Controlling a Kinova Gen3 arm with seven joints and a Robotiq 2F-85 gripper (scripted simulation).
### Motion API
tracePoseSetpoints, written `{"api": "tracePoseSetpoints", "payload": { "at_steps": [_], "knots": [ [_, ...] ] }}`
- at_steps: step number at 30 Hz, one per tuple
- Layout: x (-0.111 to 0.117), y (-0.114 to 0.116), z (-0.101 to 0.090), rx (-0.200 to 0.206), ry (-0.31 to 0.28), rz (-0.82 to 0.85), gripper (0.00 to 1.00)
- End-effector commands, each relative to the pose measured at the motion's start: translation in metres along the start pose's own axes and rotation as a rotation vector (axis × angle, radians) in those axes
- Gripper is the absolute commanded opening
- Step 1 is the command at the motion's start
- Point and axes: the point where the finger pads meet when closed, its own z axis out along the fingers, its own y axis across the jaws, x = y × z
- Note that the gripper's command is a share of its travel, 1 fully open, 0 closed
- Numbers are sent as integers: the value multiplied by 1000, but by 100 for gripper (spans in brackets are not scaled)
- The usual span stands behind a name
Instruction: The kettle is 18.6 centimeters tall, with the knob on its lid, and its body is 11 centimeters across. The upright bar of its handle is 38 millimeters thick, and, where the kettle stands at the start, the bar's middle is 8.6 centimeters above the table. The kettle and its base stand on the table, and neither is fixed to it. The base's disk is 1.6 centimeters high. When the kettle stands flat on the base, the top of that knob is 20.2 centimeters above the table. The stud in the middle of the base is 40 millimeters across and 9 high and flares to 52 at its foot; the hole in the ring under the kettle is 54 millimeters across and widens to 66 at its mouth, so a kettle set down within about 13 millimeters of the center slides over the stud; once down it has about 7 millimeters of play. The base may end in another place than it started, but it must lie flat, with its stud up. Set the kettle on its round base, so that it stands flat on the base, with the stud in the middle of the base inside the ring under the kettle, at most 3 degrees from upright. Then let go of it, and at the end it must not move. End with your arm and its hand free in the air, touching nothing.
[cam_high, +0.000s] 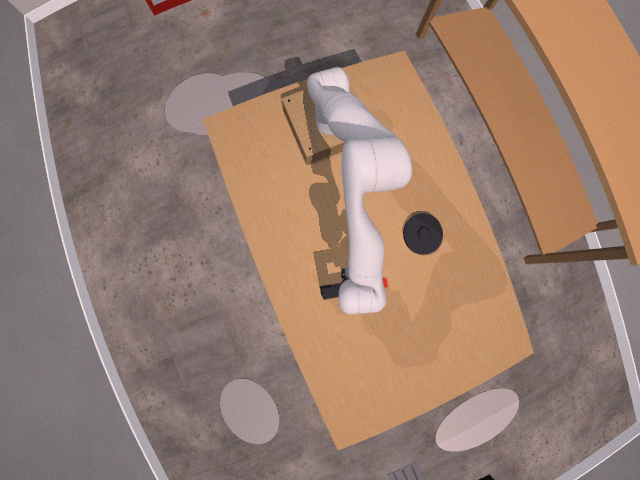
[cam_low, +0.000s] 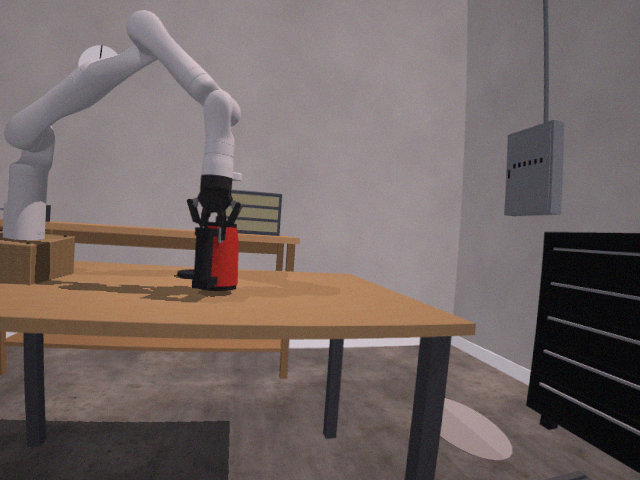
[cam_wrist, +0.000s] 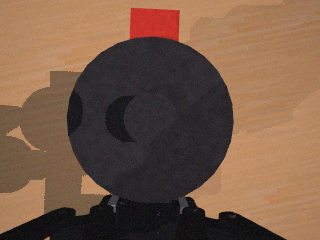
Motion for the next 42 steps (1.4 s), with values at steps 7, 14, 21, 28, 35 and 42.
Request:
{"api": "tracePoseSetpoints", "payload": {
  "at_steps": [7, 14, 21, 28, 35, 42],
  "knots": [
    [0, 3, -18, -9, 1, -1, 0],
    [0, 2, -26, -9, 1, -1, 0],
    [0, 2, -32, -9, 1, -1, 0],
    [0, 2, -33, -9, 1, -1, 0],
    [0, 2, -33, -9, 1, -1, 0],
    [0, 2, -33, -9, 1, -1, 0]
  ]
}}
